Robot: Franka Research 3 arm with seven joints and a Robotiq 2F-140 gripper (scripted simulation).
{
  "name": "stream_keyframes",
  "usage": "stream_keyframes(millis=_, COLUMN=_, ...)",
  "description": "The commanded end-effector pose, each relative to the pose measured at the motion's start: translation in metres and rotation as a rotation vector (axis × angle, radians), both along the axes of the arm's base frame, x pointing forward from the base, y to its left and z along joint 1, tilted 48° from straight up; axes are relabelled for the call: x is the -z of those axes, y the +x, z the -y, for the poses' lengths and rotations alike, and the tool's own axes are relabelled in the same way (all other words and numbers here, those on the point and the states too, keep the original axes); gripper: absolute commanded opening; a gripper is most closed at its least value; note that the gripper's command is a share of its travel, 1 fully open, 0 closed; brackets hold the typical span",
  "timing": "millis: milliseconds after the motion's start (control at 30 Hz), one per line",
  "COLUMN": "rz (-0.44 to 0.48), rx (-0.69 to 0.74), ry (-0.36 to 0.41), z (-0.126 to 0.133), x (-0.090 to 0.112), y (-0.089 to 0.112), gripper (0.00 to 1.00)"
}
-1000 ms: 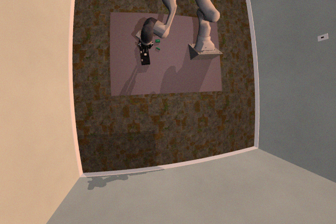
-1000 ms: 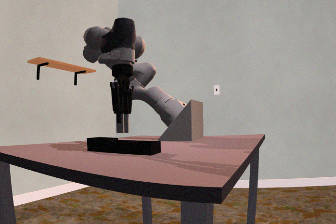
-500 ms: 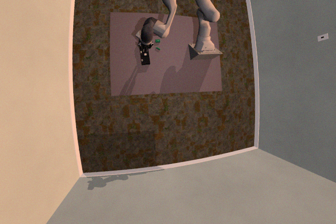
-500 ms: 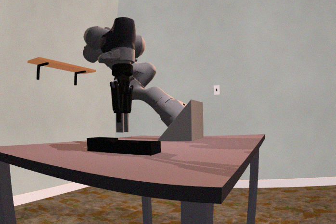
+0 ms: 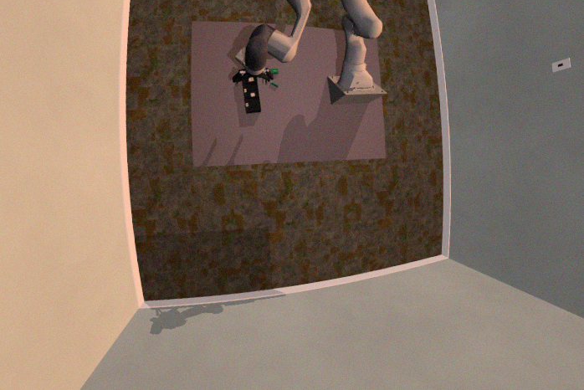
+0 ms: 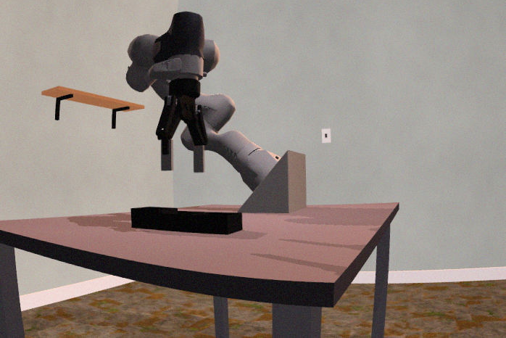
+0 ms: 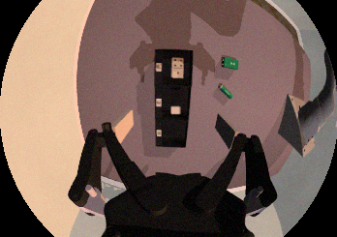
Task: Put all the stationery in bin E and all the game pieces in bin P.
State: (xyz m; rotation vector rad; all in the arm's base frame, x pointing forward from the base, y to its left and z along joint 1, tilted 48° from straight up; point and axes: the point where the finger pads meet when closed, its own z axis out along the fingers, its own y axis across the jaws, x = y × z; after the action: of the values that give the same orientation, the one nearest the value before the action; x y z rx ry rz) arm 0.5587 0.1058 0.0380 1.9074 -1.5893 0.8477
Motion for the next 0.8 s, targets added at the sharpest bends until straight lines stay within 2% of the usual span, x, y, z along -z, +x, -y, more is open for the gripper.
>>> stream_keyframes(millis=0, rz=-0.011, rx=-0.001, ry=-0.008, z=-0.010, x=-0.012, y=-0.004, gripper=1.00)
stream_keyframes(millis=567, rz=-0.011, rx=-0.001, ry=-0.008, z=-0.053, x=-0.052, y=-0.012, gripper=1.00)
stream_keyframes(millis=767, rz=-0.011, rx=-0.001, ry=-0.008, z=-0.055, x=-0.053, y=-0.012, gripper=1.00)
